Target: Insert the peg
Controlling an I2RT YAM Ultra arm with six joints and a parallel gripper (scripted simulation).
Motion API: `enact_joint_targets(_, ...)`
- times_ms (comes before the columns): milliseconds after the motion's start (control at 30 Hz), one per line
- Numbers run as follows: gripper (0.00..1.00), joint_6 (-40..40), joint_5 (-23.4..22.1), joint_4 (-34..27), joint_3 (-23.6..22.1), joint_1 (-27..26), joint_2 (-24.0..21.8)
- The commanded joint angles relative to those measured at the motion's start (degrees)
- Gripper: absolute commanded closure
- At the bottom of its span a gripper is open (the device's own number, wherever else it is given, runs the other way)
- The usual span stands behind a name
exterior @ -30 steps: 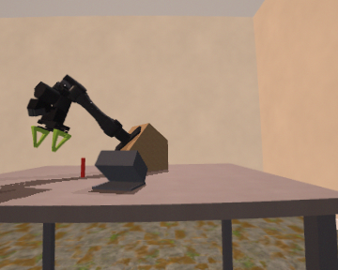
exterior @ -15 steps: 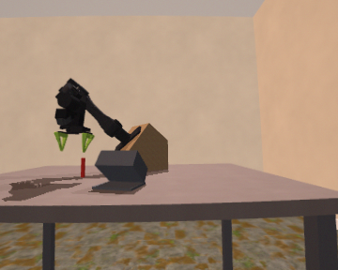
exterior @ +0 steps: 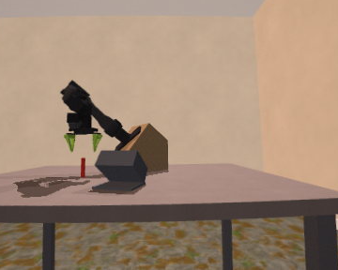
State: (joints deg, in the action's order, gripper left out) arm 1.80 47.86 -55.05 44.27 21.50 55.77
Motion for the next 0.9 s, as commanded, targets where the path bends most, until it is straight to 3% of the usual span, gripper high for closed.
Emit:
enact_joint_targets(0, 0.0, -1.31, -0.88, 1.98, -1.59, -1.1, -1.27)
enact_joint_targets(867, 0.0, -11.44, -4.42, 16.51, -6.21, -8.81, 1.71)
